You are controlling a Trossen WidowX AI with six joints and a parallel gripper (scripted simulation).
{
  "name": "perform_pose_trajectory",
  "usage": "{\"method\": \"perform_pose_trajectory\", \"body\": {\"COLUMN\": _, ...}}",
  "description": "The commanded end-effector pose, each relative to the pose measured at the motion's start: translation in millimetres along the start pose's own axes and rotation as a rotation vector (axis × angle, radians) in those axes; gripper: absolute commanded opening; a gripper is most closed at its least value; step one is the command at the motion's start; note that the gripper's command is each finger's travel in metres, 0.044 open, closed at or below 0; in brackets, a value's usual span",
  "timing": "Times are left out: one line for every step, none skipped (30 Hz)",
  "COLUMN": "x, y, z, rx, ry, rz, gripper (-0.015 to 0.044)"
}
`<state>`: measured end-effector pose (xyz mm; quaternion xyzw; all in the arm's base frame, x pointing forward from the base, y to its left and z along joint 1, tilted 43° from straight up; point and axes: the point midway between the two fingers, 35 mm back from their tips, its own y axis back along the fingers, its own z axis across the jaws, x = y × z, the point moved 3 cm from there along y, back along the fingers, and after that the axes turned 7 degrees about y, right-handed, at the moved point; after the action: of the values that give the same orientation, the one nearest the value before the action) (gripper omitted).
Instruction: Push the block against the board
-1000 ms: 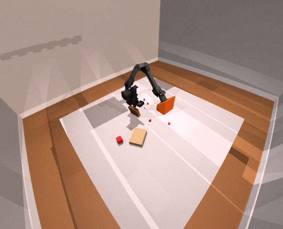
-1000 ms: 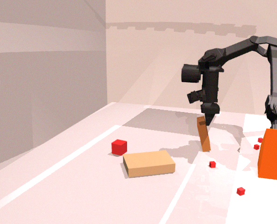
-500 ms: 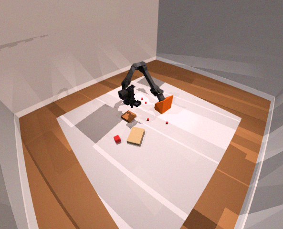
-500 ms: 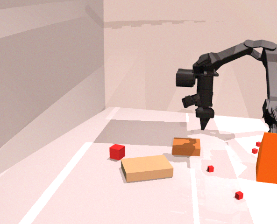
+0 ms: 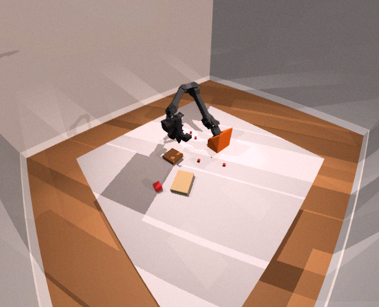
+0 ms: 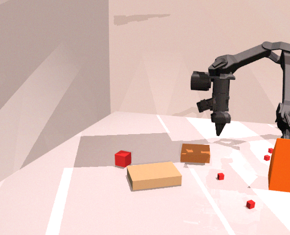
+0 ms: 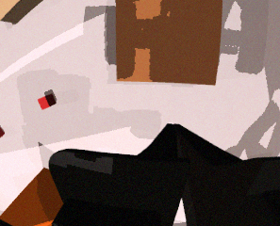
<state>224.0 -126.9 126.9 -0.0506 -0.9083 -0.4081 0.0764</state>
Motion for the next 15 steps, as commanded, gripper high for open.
{"method": "perform_pose_trajectory", "body": {"x": 8, "y": 0, "z": 1, "rx": 0.002, "ry": 0.006, "rz": 0.004, "gripper": 0.0000}}
{"method": "perform_pose_trajectory", "body": {"x": 10, "y": 0, "z": 1, "rx": 0.002, "ry": 0.006, "rz": 0.004, "gripper": 0.0000}}
{"method": "perform_pose_trajectory", "body": {"x": 11, "y": -1, "z": 1, "rx": 0.002, "ry": 0.006, "rz": 0.004, "gripper": 0.0000}}
{"method": "perform_pose_trajectory", "body": {"x": 13, "y": -1, "z": 2, "rx": 0.002, "ry": 0.006, "rz": 0.004, "gripper": 0.0000}}
{"method": "perform_pose_trajectory", "body": {"x": 14, "y": -1, "z": 2, "rx": 0.002, "ry": 0.006, "rz": 0.004, "gripper": 0.0000}}
{"method": "perform_pose_trajectory", "body": {"x": 16, "y": -1, "z": 2, "rx": 0.002, "ry": 0.006, "rz": 0.004, "gripper": 0.0000}}
{"method": "perform_pose_trajectory", "body": {"x": 17, "y": -1, "z": 3, "rx": 0.002, "ry": 0.006, "rz": 0.004, "gripper": 0.0000}}
{"method": "perform_pose_trajectory", "body": {"x": 19, "y": -1, "z": 3, "rx": 0.002, "ry": 0.007, "rz": 0.004, "gripper": 0.0000}}
{"method": "perform_pose_trajectory", "body": {"x": 21, "y": -1, "z": 3, "rx": 0.002, "ry": 0.007, "rz": 0.004, "gripper": 0.0000}}
{"method": "perform_pose_trajectory", "body": {"x": 22, "y": -1, "z": 3, "rx": 0.002, "ry": 0.007, "rz": 0.004, "gripper": 0.0000}}
{"method": "perform_pose_trajectory", "body": {"x": 24, "y": -1, "z": 4, "rx": 0.001, "ry": 0.007, "rz": 0.005, "gripper": 0.0000}}
{"method": "perform_pose_trajectory", "body": {"x": 25, "y": -1, "z": 4, "rx": 0.001, "ry": 0.007, "rz": 0.005, "gripper": 0.0000}}
{"method": "perform_pose_trajectory", "body": {"x": 26, "y": -1, "z": 4, "rx": 0.001, "ry": 0.007, "rz": 0.005, "gripper": 0.0000}}
{"method": "perform_pose_trajectory", "body": {"x": 20, "y": 1, "z": 3, "rx": -0.001, "ry": 0.001, "rz": 0.001, "gripper": 0.0000}}
{"method": "perform_pose_trajectory", "body": {"x": 20, "y": 7, "z": 3, "rx": -0.002, "ry": 0.002, "rz": 0.001, "gripper": 0.0000}}
